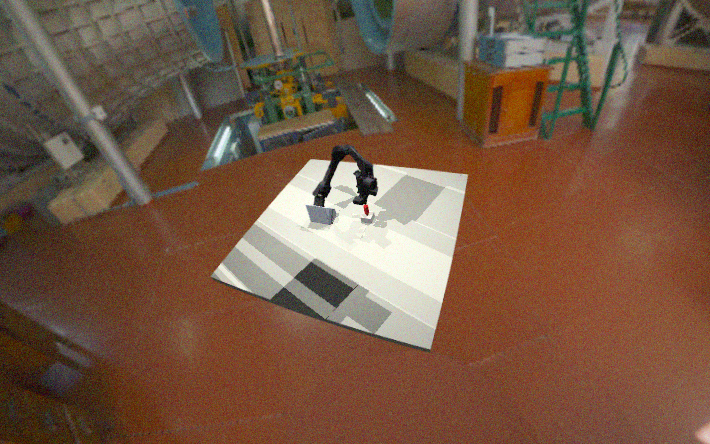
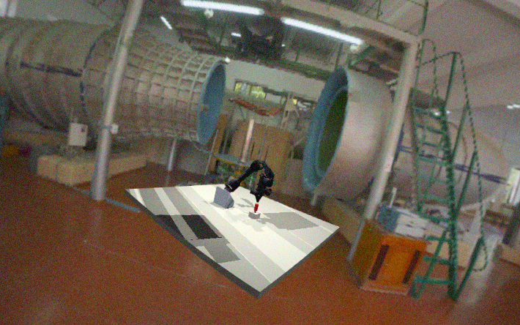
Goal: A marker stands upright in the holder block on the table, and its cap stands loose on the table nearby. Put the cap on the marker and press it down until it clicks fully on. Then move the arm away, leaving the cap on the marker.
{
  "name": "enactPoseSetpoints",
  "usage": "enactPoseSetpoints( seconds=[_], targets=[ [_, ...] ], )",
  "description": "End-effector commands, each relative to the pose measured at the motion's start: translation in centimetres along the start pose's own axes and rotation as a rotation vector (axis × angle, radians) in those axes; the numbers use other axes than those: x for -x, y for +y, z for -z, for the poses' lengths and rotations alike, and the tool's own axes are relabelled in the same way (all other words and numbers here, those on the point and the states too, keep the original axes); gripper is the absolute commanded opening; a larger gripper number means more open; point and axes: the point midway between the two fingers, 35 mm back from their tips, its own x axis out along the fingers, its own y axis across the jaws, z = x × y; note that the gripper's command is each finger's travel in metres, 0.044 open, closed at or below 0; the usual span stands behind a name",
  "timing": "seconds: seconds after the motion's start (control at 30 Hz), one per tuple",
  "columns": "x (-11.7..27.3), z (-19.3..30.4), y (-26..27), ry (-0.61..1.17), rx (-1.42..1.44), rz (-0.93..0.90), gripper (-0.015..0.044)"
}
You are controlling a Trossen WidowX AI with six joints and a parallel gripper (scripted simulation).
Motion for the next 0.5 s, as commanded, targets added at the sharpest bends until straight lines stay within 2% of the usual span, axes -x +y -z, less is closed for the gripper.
enactPoseSetpoints(
  seconds=[0.0, 0.47],
  targets=[
    [-0.7, 0.0, 0.1, 0.0, -0.004, -0.006, 0.0],
    [-2.0, -0.1, 0.0, -0.004, 0.0, 0.0, 0.0]
  ],
)
